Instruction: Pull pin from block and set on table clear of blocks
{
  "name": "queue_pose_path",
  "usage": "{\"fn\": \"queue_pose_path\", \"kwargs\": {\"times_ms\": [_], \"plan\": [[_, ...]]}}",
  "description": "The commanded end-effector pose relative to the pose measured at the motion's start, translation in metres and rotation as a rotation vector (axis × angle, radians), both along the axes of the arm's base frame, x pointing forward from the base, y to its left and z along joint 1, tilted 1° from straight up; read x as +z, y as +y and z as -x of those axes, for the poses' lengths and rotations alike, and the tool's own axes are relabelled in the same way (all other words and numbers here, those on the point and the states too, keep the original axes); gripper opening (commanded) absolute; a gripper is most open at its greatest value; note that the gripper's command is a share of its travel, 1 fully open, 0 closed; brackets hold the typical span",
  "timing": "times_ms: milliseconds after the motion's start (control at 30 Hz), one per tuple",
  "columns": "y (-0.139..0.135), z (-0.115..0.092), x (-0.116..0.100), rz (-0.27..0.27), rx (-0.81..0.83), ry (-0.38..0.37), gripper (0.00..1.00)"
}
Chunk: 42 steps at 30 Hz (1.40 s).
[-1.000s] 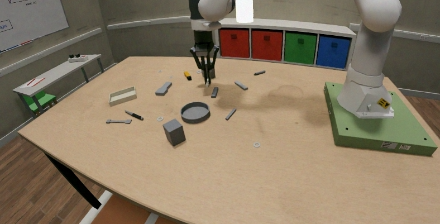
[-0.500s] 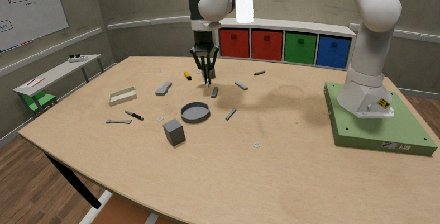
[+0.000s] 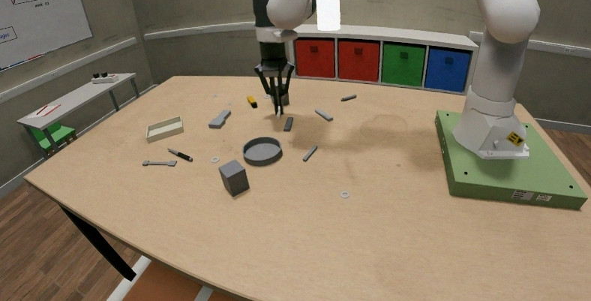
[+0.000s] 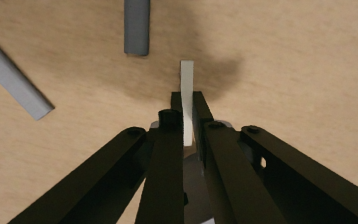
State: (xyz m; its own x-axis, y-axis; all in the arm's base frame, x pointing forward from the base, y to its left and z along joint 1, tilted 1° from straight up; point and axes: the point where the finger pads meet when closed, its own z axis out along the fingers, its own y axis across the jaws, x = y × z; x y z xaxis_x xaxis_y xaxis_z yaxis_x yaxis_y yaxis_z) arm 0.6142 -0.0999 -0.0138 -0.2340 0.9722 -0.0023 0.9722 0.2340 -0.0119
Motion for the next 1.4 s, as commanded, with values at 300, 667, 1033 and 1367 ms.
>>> {"fn": "queue_pose_path", "kwargs": {"times_ms": [300, 667, 1033, 1367], "plan": [[0.0068, 0.0006, -0.0004, -0.002, -0.019, -0.002, 0.1], [0.0022, -0.0006, -0.0004, -0.002, -0.019, -0.003, 0.1], [-0.0014, -0.0013, -0.0007, -0.003, -0.014, -0.001, 0.1], [0.0001, -0.0008, -0.0008, -0.003, -0.009, 0.0, 0.1]]}}
